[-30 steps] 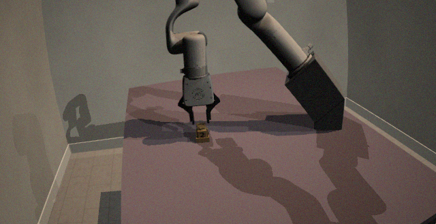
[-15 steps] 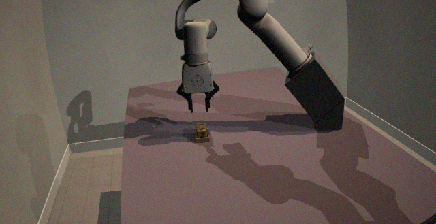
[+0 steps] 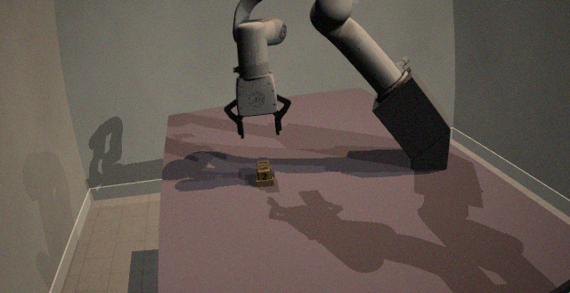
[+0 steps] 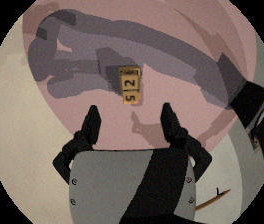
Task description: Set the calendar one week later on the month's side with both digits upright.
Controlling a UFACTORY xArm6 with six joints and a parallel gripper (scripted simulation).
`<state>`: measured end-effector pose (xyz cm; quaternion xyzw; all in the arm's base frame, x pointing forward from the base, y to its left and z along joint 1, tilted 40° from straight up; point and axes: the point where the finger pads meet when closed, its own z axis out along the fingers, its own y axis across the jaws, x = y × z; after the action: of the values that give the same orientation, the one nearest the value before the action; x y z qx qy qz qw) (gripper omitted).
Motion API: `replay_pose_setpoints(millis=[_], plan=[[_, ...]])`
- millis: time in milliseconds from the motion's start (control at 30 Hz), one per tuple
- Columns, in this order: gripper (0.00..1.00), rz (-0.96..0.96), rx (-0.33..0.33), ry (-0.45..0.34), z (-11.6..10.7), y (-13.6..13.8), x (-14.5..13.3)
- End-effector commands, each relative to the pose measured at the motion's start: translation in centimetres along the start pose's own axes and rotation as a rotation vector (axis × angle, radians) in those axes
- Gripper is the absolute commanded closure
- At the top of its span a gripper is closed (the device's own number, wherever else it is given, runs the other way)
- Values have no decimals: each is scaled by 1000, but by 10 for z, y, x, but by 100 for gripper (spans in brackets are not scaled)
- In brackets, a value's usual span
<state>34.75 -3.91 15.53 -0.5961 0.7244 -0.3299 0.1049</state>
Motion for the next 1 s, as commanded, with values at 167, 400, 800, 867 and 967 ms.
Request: replay_pose_setpoints(millis=[167, 400, 800, 867, 967], plan=[[0, 0, -2, 0, -1, -1, 0], [0, 0, -2, 0, -1, -1, 0], [0, 0, -2, 0, -12, -1, 0], [0, 0, -2, 0, -19, -1, 0], [0, 0, -2, 0, -32, -1, 0]])
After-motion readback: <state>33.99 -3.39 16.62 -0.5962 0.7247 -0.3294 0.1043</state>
